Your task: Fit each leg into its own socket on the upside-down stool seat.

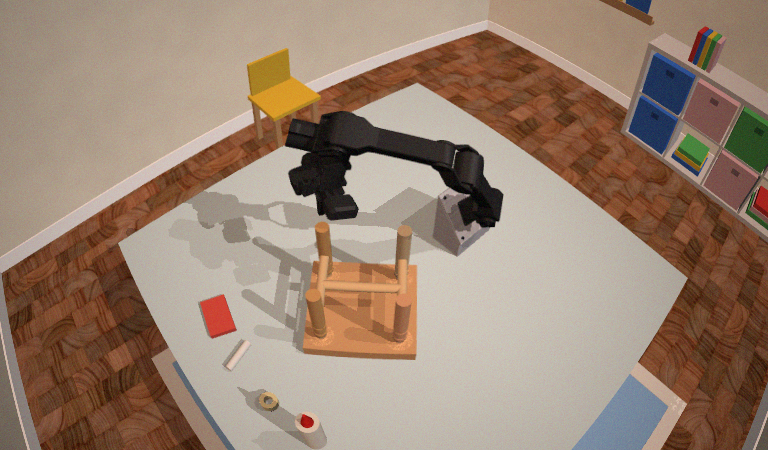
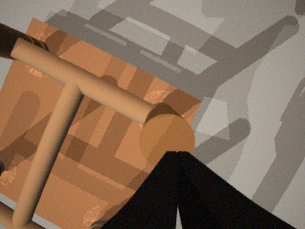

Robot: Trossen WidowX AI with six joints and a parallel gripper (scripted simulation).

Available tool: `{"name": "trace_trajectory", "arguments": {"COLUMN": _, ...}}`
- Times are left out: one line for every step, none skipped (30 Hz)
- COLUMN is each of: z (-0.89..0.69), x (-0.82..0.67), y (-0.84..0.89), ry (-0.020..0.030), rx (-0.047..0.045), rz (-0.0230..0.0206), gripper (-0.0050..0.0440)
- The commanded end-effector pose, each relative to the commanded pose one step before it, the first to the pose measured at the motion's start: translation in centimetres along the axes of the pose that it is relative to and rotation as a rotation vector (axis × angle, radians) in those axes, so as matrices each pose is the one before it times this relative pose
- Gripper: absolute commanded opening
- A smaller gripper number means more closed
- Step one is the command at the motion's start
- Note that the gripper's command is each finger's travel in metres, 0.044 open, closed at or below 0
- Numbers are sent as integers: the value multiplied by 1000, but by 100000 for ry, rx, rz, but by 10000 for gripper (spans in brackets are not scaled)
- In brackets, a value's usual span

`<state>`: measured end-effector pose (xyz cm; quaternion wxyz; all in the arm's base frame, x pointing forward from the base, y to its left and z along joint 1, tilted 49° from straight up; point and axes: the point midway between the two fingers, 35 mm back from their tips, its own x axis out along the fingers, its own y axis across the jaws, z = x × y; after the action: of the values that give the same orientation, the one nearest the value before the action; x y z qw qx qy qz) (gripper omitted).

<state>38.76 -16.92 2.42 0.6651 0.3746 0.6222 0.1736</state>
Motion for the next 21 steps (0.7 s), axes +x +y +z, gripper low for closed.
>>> {"name": "trace_trajectory", "arguments": {"z": -236, "x": 779, "y": 126, "ry": 1186, "rx": 430, "rz": 116, "gripper": 0}}
{"name": "trace_trajectory", "arguments": {"z": -117, "x": 352, "y": 3, "ry": 3, "rx": -1, "rz": 5, "gripper": 0}}
{"name": "trace_trajectory", "arguments": {"z": -125, "x": 353, "y": 5, "ry": 3, "rx": -2, "rz": 7, "gripper": 0}}
{"name": "trace_trajectory", "arguments": {"z": -133, "x": 352, "y": 6, "ry": 4, "rx": -2, "rz": 9, "gripper": 0}}
{"name": "trace_trajectory", "arguments": {"z": -112, "x": 281, "y": 6, "ry": 3, "rx": -2, "rz": 8, "gripper": 0}}
{"name": "trace_trajectory", "arguments": {"z": -70, "x": 168, "y": 4, "ry": 2, "rx": -1, "rz": 6, "gripper": 0}}
{"name": "trace_trajectory", "arguments": {"z": -24, "x": 56, "y": 1, "ry": 1, "rx": 0, "rz": 2, "gripper": 0}}
{"name": "trace_trajectory", "arguments": {"z": 0, "x": 0, "y": 0, "ry": 0, "rx": 0, "rz": 0, "gripper": 0}}
{"name": "trace_trajectory", "arguments": {"z": -3, "x": 27, "y": -1, "ry": 0, "rx": 0, "rz": -1, "gripper": 0}}
{"name": "trace_trajectory", "arguments": {"z": -9, "x": 80, "y": -2, "ry": -1, "rx": 1, "rz": -3, "gripper": 0}}
{"name": "trace_trajectory", "arguments": {"z": -16, "x": 133, "y": -4, "ry": -2, "rx": 1, "rz": -5, "gripper": 0}}
{"name": "trace_trajectory", "arguments": {"z": -20, "x": 162, "y": -4, "ry": -2, "rx": 1, "rz": -6, "gripper": 0}}
{"name": "trace_trajectory", "arguments": {"z": -21, "x": 162, "y": -4, "ry": -2, "rx": 1, "rz": -6, "gripper": 0}}
{"name": "trace_trajectory", "arguments": {"z": -22, "x": 162, "y": -3, "ry": -2, "rx": 1, "rz": -5, "gripper": 0}}
{"name": "trace_trajectory", "arguments": {"z": -24, "x": 162, "y": -3, "ry": -2, "rx": 1, "rz": -5, "gripper": 0}}
{"name": "trace_trajectory", "arguments": {"z": -25, "x": 162, "y": -3, "ry": -2, "rx": 1, "rz": -4, "gripper": 0}}
{"name": "trace_trajectory", "arguments": {"z": 0, "x": 0, "y": 0, "ry": 0, "rx": 0, "rz": 0, "gripper": 0}}
{"name": "trace_trajectory", "arguments": {"z": 0, "x": 0, "y": 0, "ry": 0, "rx": 0, "rz": 0, "gripper": 0}}
{"name": "trace_trajectory", "arguments": {"z": -26, "x": 162, "y": -3, "ry": -2, "rx": 1, "rz": -4, "gripper": 0}}
{"name": "trace_trajectory", "arguments": {"z": -22, "x": 132, "y": -2, "ry": -1, "rx": 1, "rz": -3, "gripper": 0}}
{"name": "trace_trajectory", "arguments": {"z": -14, "x": 79, "y": -1, "ry": -1, "rx": 0, "rz": -1, "gripper": 0}}
